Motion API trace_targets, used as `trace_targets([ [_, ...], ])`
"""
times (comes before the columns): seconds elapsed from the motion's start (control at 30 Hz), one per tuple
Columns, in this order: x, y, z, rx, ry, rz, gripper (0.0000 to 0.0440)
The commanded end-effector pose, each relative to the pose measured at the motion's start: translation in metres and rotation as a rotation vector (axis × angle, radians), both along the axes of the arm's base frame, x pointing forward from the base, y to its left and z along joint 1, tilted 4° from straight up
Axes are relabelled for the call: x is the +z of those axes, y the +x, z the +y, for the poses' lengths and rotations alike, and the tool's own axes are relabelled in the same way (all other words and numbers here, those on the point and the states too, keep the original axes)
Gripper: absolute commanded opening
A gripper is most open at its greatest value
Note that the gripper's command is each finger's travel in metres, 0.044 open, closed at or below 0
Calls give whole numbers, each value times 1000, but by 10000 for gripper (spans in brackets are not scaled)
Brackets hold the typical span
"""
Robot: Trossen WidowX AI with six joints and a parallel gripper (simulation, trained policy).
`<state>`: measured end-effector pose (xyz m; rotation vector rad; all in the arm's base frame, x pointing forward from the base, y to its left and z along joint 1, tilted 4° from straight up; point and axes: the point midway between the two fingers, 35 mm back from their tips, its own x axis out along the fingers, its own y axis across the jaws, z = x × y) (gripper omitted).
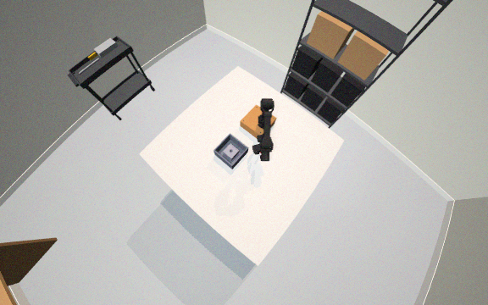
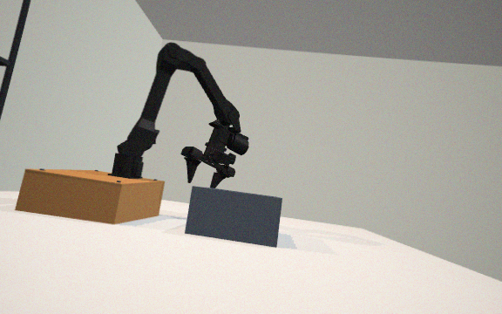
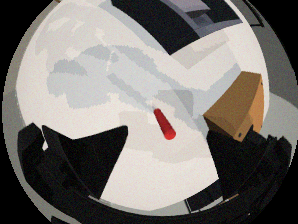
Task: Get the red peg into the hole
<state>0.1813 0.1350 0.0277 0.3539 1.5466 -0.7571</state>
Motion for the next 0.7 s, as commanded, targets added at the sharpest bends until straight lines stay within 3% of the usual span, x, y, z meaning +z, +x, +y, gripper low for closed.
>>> trace_targets([
  [0.0,-7,-2,-1,-5,-7,4,400],
  [0.67,-15,0,1,33,1,-12,328],
])
